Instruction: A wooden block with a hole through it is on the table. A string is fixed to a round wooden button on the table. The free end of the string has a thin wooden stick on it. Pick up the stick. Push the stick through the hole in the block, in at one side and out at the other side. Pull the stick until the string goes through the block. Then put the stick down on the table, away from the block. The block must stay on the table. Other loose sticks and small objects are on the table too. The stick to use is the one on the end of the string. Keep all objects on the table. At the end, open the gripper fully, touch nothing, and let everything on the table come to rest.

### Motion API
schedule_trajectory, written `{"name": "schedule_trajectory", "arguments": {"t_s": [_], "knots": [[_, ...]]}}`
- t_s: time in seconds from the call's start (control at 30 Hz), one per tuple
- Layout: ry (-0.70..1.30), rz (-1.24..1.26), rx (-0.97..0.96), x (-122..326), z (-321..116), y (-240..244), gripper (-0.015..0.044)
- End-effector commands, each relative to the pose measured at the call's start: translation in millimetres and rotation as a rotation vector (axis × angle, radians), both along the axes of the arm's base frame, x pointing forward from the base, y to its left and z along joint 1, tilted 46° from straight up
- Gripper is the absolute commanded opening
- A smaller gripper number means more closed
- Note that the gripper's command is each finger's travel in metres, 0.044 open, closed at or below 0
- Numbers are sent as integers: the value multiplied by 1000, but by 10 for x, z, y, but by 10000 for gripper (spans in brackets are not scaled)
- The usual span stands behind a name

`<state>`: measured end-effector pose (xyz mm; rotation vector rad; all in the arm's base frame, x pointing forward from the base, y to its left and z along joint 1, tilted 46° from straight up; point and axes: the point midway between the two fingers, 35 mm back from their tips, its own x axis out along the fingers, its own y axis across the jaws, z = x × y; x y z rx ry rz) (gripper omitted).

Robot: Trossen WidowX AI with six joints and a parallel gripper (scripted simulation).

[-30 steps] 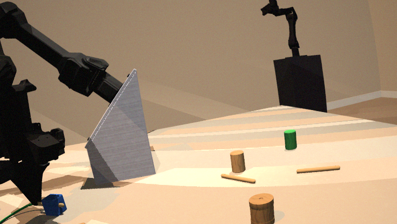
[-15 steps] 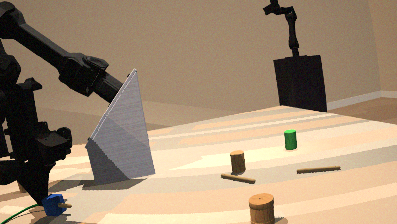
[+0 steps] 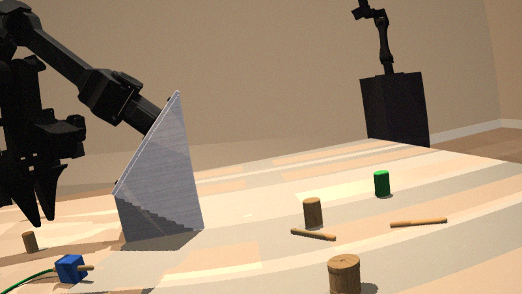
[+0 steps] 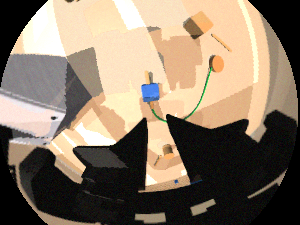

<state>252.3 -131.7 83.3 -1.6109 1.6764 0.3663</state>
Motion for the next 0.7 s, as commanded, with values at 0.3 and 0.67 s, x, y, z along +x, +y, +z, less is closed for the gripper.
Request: {"name": "schedule_trajectory", "arguments": {"t_s": [0.3,0.67], "knots": [[-307,-284,40,16,40,99,123],[-1031,-984,146,72,-77,220,123]]}}
